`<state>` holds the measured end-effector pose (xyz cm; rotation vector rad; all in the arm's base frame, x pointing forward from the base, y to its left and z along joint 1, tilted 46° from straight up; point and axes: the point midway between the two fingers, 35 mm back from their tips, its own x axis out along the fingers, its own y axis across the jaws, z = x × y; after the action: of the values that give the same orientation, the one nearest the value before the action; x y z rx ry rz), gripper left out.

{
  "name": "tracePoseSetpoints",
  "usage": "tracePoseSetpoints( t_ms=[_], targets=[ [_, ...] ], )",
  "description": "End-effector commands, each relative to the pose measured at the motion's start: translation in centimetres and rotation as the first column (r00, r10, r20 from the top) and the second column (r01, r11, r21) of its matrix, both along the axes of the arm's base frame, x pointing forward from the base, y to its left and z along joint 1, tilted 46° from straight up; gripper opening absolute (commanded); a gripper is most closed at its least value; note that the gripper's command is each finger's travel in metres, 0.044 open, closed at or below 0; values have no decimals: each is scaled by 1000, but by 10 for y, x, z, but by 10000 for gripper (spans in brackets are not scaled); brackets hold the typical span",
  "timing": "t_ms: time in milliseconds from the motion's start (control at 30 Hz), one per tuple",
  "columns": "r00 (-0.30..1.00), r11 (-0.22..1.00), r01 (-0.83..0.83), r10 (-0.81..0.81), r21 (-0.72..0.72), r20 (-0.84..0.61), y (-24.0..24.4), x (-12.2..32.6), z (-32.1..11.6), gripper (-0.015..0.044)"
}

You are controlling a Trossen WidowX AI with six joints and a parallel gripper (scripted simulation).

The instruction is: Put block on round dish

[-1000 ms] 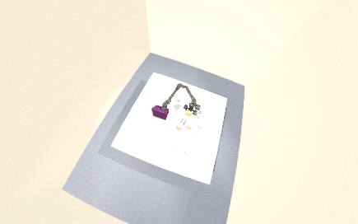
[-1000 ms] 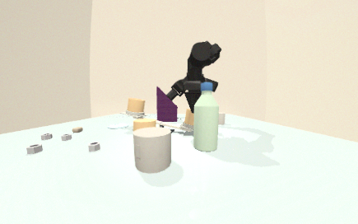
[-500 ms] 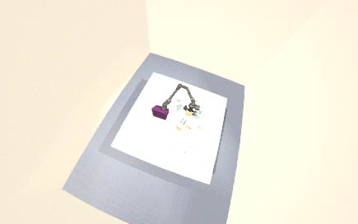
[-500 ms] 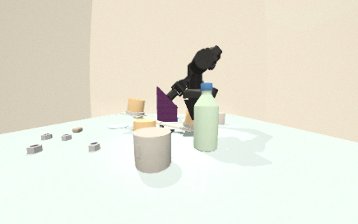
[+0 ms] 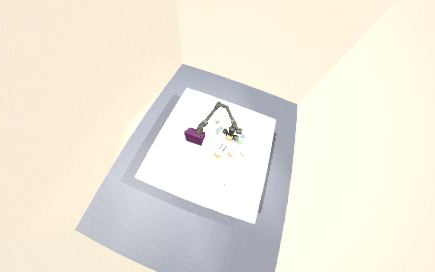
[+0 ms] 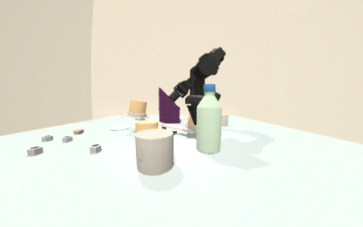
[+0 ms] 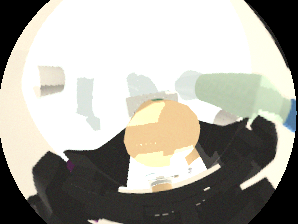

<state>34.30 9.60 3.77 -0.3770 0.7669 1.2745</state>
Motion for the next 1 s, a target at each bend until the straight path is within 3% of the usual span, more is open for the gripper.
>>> tracePoseSetpoints(
  t_ms=[0, 67, 467, 967],
  targets=[
    [1000, 1000, 2, -2, 4, -2, 1, 0, 0, 321],
    [1000, 1000, 2, -2, 4, -2, 1, 0, 0, 308],
    [1000, 1000, 3, -3, 0, -2, -8, 1, 6, 0],
    [1000, 1000, 3, -3, -5, -2, -22, 3, 18, 0]
  ],
)
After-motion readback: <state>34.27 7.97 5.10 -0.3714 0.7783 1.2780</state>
